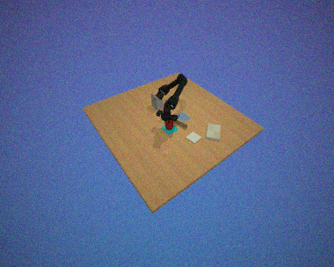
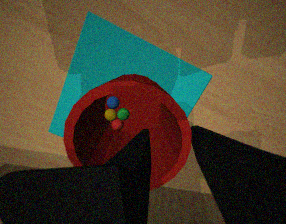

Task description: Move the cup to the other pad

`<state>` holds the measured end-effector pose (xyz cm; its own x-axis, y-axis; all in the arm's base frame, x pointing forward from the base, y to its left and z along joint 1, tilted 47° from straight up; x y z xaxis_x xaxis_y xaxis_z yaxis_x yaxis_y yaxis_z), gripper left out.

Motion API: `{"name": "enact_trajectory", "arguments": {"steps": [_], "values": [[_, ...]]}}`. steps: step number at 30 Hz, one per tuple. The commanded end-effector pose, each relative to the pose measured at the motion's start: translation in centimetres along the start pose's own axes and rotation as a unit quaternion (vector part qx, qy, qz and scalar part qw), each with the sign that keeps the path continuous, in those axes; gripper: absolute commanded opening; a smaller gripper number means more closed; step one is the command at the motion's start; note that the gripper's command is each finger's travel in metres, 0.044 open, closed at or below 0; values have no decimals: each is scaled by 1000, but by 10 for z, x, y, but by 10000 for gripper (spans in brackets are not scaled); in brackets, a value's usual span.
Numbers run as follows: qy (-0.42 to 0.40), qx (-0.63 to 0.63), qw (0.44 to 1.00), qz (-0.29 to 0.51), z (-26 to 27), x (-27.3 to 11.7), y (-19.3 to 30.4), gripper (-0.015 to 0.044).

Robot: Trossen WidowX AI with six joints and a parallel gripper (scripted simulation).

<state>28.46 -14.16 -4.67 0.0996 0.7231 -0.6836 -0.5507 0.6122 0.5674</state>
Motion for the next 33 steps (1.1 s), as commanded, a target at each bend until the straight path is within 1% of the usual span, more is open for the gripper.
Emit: {"name": "enact_trajectory", "arguments": {"steps": [1, 14, 15, 22, 26, 33], "values": [[0, -3, 1000, -3, 0, -8, -1, 128], [-1, -1, 1000, -3, -1, -30, 2, 128], [-1, 1, 1000, -1, -1, -25, 1, 154], [-1, 1, 1000, -1, -1, -25, 1, 338], [-1, 1, 1000, -1, 0, -32, 1, 440], [0, 0, 1000, -3, 0, -61, 1, 440]]}}
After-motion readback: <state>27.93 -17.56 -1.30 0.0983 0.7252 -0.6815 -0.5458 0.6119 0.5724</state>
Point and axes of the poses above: the point midway between the two fingers, 35 mm back from their tips, its own x axis out along the fingers, its own z axis across the jaws, y = z × x, the point moved 6 cm from there along -x, back along the fingers, and after that the axes turned 7 degrees about -x, right-handed, at the moved point
